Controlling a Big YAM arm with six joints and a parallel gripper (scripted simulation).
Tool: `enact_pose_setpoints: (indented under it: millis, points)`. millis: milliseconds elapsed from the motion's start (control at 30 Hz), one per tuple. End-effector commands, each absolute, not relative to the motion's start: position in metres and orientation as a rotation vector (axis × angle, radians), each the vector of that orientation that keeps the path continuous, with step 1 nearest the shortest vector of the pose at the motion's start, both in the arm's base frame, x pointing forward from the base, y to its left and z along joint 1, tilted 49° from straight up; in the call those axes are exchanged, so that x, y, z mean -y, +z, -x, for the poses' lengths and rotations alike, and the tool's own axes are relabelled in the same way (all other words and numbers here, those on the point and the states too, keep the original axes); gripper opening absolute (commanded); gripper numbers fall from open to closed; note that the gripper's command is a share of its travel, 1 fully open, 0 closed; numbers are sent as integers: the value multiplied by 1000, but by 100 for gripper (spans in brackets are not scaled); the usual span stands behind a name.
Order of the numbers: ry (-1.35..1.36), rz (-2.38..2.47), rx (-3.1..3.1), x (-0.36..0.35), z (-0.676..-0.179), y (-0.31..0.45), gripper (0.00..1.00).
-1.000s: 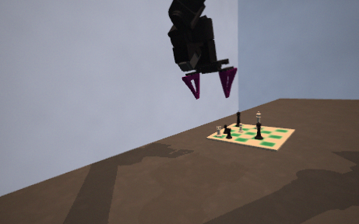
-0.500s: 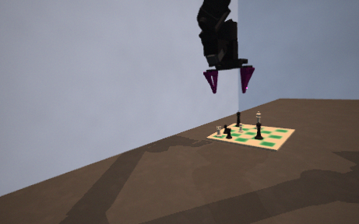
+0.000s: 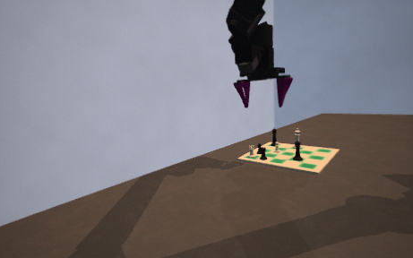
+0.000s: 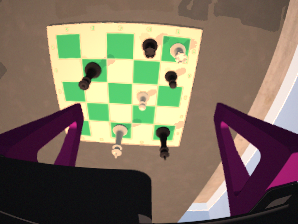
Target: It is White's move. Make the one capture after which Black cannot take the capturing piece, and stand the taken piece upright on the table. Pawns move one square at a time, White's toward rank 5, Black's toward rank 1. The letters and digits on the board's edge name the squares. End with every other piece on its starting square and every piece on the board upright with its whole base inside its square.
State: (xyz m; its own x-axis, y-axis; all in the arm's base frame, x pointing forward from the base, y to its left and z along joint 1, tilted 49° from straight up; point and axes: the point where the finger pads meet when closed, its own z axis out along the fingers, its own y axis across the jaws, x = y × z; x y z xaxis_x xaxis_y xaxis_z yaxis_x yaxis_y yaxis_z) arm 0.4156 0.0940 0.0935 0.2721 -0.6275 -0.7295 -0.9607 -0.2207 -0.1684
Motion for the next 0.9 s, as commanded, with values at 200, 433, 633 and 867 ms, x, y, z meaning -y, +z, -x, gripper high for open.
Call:
enact_pose_setpoints:
  millis: [200,433,633,867]
  points:
    - [697,1912,-1459,-100,-421,102,100]
    - [879,1674,-1828,-108,-417,82,100]
    - [966,1457,-2068,-116,-418,84,100]
    - [1089,1172,-2320,-129,-417,73,100]
